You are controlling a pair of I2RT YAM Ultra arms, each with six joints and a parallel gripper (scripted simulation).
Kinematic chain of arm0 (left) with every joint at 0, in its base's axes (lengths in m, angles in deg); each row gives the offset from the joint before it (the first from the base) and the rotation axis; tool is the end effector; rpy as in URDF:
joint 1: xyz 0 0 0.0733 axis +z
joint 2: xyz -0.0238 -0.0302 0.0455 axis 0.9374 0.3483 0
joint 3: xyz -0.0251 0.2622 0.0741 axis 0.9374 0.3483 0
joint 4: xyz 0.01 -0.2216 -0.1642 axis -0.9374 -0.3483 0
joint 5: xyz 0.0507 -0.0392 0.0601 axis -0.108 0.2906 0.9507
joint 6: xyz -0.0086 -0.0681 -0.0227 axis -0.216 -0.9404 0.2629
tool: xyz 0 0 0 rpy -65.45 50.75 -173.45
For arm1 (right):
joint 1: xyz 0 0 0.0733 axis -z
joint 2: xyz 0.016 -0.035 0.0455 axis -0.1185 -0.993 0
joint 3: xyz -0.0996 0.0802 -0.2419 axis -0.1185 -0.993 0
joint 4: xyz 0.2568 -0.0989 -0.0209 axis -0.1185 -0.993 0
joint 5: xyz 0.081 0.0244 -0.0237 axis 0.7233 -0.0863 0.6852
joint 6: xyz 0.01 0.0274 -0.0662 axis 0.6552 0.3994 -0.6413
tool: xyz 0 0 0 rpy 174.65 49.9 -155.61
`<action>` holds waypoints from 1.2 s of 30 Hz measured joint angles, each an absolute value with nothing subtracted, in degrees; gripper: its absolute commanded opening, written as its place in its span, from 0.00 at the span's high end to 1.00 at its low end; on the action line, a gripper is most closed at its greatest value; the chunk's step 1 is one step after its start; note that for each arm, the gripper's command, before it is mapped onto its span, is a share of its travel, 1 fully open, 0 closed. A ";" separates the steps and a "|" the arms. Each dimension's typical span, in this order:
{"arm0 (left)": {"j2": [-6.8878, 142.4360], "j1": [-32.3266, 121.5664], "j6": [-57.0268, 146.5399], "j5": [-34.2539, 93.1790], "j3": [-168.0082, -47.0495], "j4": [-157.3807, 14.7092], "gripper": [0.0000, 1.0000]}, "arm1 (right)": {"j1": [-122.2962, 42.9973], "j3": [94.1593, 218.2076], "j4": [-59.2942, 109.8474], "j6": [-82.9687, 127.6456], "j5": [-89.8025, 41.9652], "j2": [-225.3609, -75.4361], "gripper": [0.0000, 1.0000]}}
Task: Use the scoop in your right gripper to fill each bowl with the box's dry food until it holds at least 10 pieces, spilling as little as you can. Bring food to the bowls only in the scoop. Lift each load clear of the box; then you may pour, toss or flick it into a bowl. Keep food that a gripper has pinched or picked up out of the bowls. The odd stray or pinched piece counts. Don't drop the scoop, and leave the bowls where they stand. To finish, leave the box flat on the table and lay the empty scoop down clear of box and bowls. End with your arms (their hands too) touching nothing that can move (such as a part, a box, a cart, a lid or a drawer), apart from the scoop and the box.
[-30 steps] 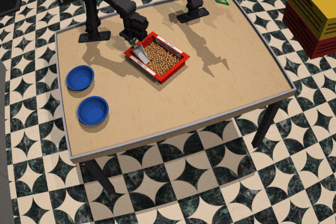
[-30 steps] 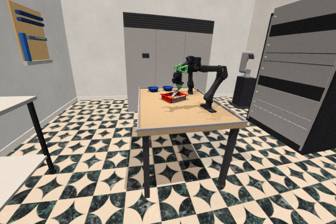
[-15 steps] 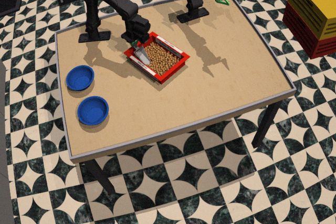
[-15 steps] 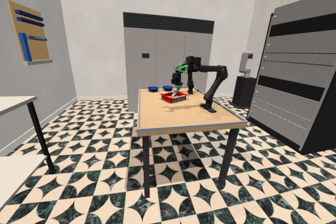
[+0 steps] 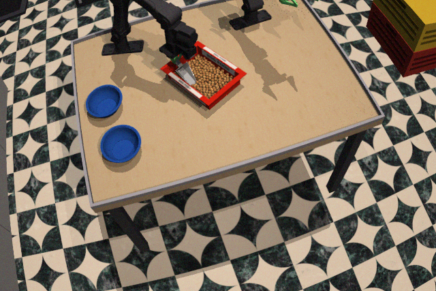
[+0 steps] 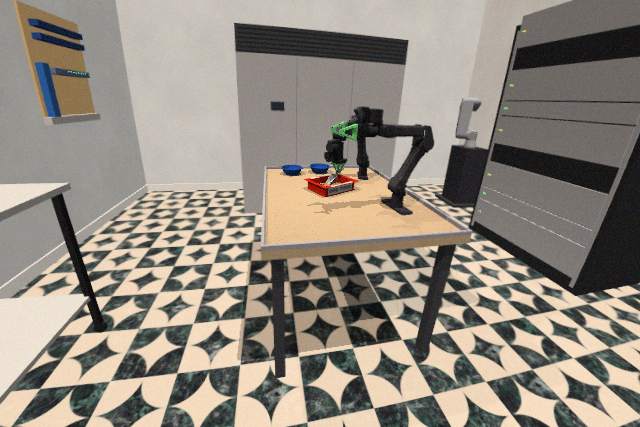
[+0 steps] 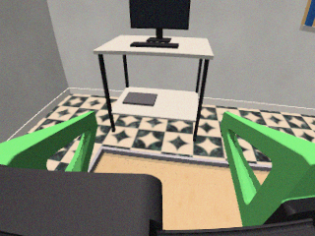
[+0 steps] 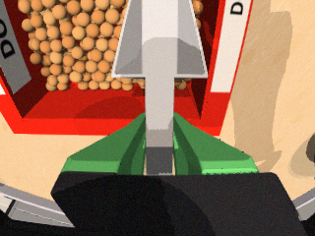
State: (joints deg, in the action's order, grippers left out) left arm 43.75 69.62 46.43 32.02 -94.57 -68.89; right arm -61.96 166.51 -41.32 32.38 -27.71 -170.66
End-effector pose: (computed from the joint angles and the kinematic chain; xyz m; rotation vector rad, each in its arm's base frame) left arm 0.2784 0.0010 0.4081 -0.0002 1.5709 0.0004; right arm 0.1969 0.2857 0.2047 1.1883 -2.8667 0.0188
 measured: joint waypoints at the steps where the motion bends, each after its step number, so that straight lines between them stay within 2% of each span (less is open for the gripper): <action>1: 43.75 69.62 46.43 32.02 -94.57 -68.89 0.00 | -61.90 166.71 -41.32 32.33 -27.71 -170.88 1.00; 10: 43.75 69.60 46.43 32.02 -94.57 -68.89 0.00 | -61.77 167.67 -40.99 32.20 -27.71 -172.15 1.00; 11: 43.75 69.60 46.43 32.02 -94.57 -68.89 0.74 | -61.77 167.67 -40.99 32.20 -27.71 -172.06 1.00; 29: 43.77 69.58 46.24 31.89 -94.39 -68.65 0.74 | -61.77 167.67 -41.08 32.20 -27.71 -172.04 1.00; 36: 47.64 68.82 39.48 25.74 -89.45 -64.69 0.74 | -61.77 167.67 -41.08 32.20 -27.71 -172.04 1.00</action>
